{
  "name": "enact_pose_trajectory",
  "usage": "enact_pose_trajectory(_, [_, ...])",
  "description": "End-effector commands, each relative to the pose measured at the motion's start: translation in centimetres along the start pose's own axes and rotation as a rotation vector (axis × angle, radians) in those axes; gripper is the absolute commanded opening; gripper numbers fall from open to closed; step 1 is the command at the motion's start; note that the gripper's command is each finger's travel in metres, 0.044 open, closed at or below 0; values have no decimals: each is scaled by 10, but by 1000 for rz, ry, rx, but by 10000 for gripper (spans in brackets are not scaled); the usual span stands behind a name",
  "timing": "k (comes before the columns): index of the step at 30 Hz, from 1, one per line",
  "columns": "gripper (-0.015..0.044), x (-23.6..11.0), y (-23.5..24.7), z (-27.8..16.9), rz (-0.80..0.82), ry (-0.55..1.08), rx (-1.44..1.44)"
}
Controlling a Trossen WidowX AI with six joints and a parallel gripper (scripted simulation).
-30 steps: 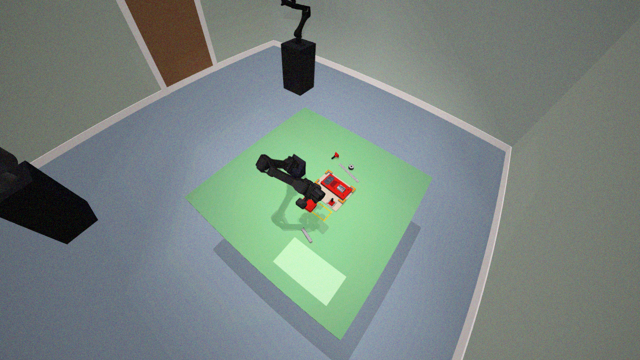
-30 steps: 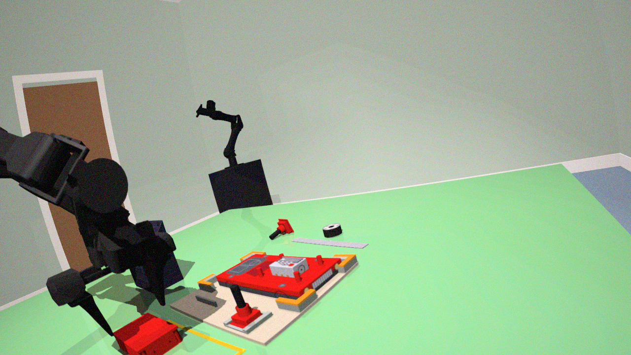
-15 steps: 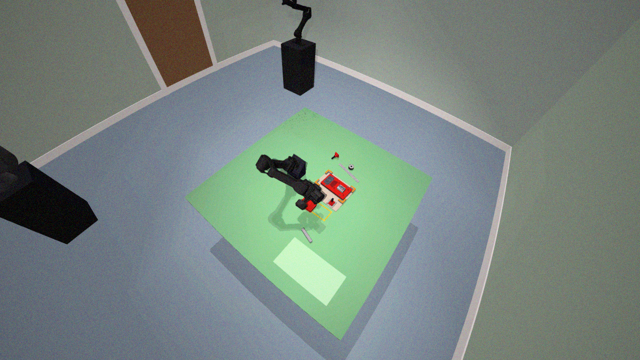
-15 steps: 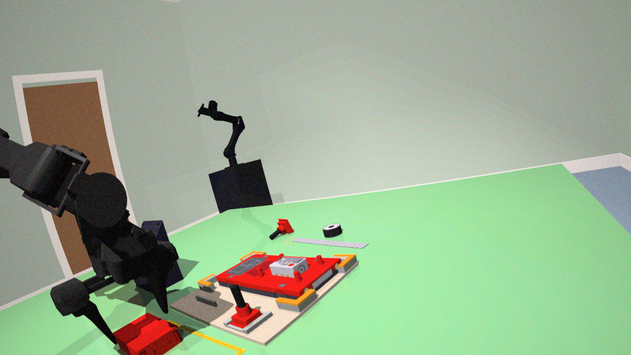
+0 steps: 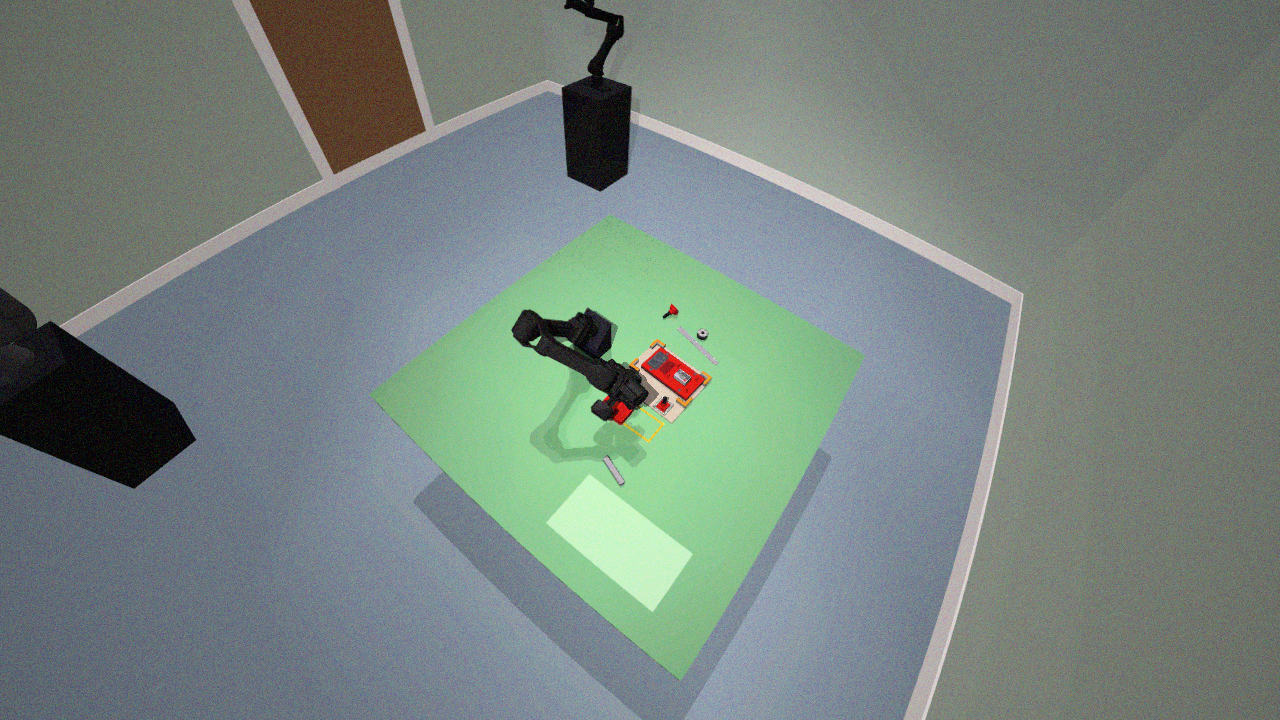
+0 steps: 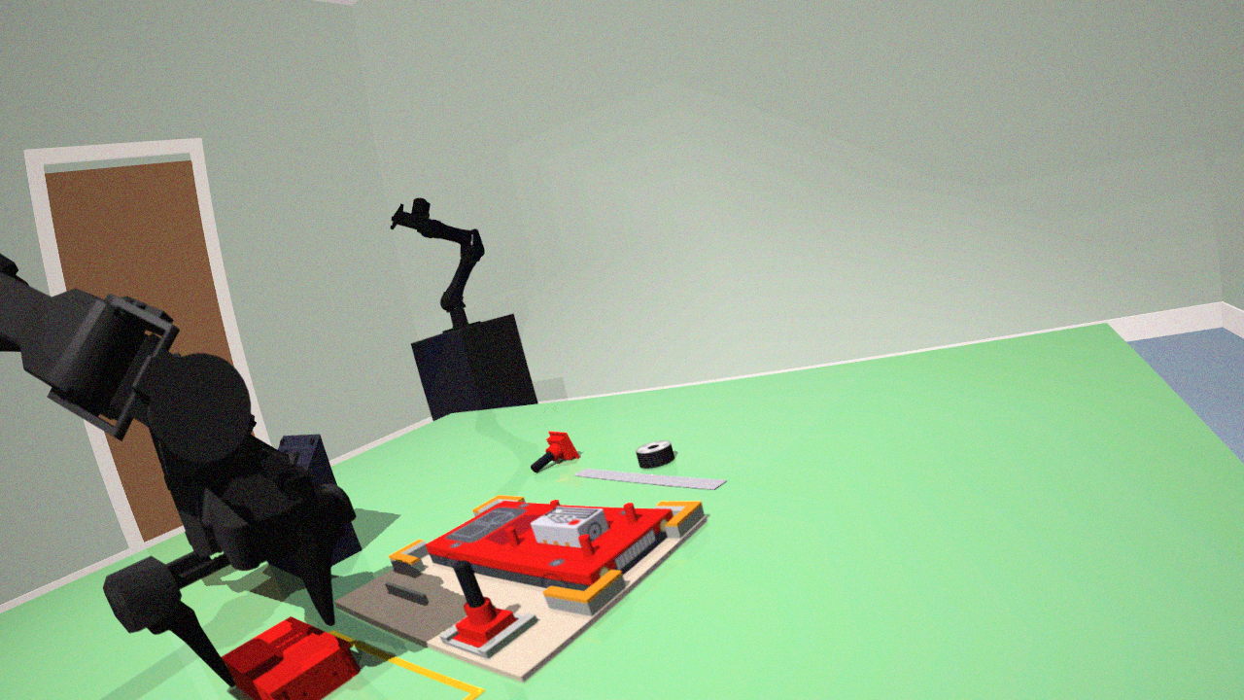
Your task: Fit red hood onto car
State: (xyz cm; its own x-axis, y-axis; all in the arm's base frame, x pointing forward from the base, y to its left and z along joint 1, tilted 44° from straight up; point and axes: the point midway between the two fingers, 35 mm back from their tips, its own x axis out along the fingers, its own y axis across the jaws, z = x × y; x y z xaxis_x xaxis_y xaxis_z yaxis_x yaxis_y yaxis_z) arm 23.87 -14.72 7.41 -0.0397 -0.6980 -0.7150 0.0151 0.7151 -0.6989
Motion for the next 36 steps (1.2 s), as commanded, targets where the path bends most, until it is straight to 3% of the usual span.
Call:
enact_pose_trajectory(1, [440, 3, 0, -1, -1, 3, -3])
enact_pose_trajectory(26, [440, 15, 0, -1, -2, 3, -4])
enact_pose_trajectory(30, [335, 13, -1, 0, -4, 1, 0])
enact_pose_trajectory(36, [295, 13, -1, 0, -4, 1, 0])
